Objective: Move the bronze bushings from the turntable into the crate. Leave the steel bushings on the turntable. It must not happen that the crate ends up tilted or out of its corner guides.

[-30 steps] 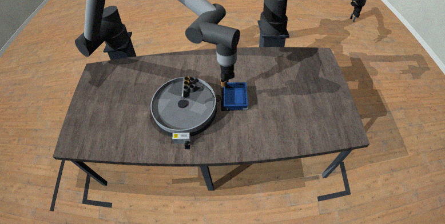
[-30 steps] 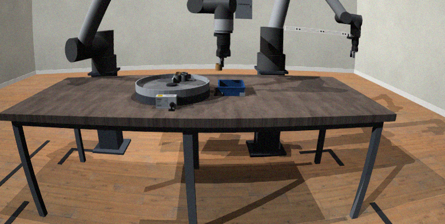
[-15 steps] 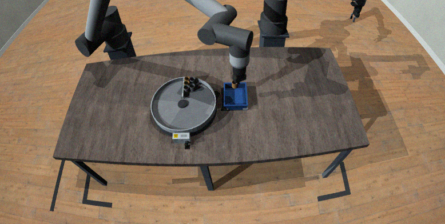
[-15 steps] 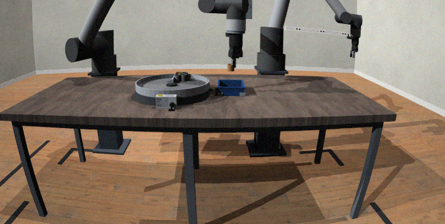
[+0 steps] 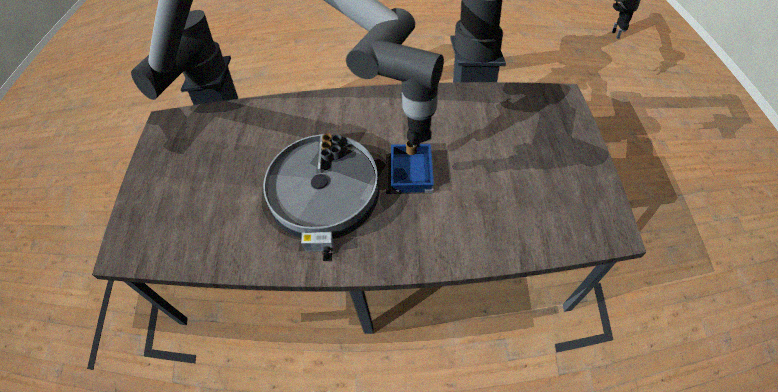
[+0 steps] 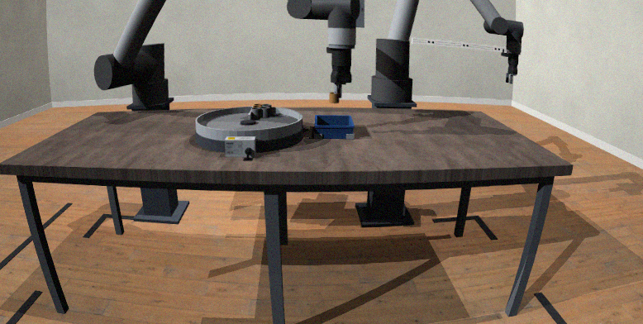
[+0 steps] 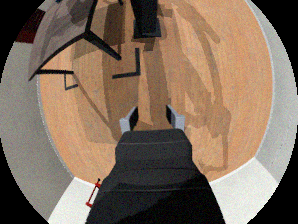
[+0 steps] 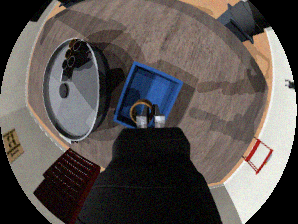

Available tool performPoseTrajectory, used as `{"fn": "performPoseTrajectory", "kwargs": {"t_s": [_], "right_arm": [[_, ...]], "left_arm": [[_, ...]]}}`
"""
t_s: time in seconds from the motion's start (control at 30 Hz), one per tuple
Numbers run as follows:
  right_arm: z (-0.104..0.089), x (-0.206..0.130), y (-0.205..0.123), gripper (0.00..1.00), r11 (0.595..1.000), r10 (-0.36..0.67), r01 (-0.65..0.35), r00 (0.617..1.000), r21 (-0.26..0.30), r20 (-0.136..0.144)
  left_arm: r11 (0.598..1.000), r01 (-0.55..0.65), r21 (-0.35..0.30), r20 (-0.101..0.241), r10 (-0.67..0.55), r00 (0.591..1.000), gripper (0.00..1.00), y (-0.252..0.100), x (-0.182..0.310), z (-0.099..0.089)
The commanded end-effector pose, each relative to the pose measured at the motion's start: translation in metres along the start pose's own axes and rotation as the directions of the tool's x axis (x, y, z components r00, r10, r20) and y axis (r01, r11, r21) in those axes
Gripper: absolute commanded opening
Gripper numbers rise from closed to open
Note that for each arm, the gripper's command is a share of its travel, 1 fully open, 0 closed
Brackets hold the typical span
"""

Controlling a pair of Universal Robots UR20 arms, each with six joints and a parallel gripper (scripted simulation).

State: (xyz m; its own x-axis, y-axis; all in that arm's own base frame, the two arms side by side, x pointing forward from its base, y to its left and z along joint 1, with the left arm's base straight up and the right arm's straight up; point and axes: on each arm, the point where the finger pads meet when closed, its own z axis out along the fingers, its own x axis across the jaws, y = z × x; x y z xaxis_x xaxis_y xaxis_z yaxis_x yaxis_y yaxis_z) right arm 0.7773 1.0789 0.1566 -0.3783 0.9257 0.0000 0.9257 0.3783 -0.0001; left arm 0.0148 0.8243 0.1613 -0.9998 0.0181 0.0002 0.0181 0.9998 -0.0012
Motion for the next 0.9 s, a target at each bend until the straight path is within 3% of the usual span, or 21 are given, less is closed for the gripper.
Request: {"fn": "performPoseTrajectory", "kwargs": {"t_s": [0.0,0.63,0.87], "right_arm": [[-0.001,0.0,0.0,0.0,1.0,0.0,0.0,1.0,-0.001,-0.001],[-0.001,0.0,0.0,0.0,1.0,0.0,0.0,1.0,-0.001,-0.001],[0.013,0.0,0.0,0.0,1.0,0.0,0.0,1.0,-0.001,-0.001]], "left_arm": [[1.0,0.0,-0.001,0.0,0.0,1.0,1.0,0.0,0.0,-0.001],[1.0,0.0,-0.001,0.0,0.0,1.0,1.0,0.0,0.0,-0.001],[1.0,0.0,-0.001,0.0,0.0,1.0,1.0,0.0,0.0,-0.001]]}}
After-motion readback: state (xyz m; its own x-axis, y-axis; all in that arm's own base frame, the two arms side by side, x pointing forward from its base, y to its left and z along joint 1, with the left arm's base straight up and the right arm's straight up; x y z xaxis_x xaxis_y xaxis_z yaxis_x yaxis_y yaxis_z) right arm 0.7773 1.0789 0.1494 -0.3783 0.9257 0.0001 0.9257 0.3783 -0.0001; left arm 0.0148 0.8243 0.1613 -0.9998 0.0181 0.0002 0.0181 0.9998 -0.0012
